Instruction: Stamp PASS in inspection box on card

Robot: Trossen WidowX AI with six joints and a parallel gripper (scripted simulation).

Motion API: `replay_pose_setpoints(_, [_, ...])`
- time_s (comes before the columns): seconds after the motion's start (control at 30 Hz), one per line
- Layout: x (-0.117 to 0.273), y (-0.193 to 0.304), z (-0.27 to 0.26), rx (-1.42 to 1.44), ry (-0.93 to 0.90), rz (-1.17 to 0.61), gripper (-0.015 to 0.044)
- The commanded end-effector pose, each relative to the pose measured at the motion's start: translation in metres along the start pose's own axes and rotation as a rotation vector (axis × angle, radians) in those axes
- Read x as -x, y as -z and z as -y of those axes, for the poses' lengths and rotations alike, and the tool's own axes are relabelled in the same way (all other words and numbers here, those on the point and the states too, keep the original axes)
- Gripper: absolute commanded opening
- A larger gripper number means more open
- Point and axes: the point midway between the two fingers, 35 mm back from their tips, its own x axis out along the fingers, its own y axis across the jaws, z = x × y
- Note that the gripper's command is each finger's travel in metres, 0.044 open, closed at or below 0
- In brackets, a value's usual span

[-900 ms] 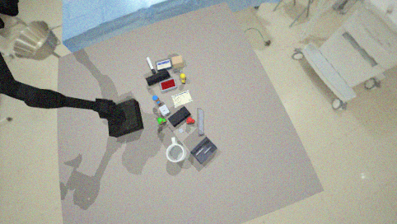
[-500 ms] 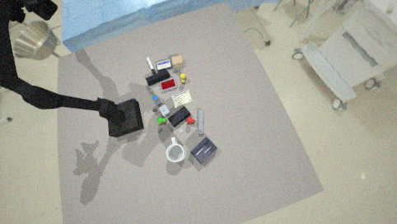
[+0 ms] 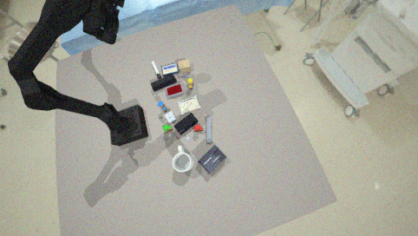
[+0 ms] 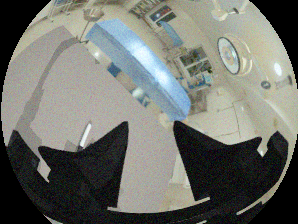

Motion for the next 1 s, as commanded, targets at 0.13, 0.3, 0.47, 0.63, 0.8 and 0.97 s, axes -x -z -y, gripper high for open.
replay_pose_setpoints(0.13, [0.020,0.130,-0.043,-0.575,0.032,-0.358,0.0213])
replay_pose_setpoints(0.3, [0.047,0.198,-0.090,-0.947,0.086,-0.574,0.0213])
replay_pose_setpoints(0.47, [0.081,0.249,-0.153,-1.327,0.160,-0.784,0.0213])
replay_pose_setpoints(0.63, [0.115,0.278,-0.229,-1.716,0.250,-0.995,0.0213])
replay_pose_setpoints(0.8, [0.136,0.278,-0.304,-2.078,0.339,-1.191,0.0213])
replay_pose_setpoints(0.97, [0.137,0.276,-0.314,-2.127,0.351,-1.219,0.0213])
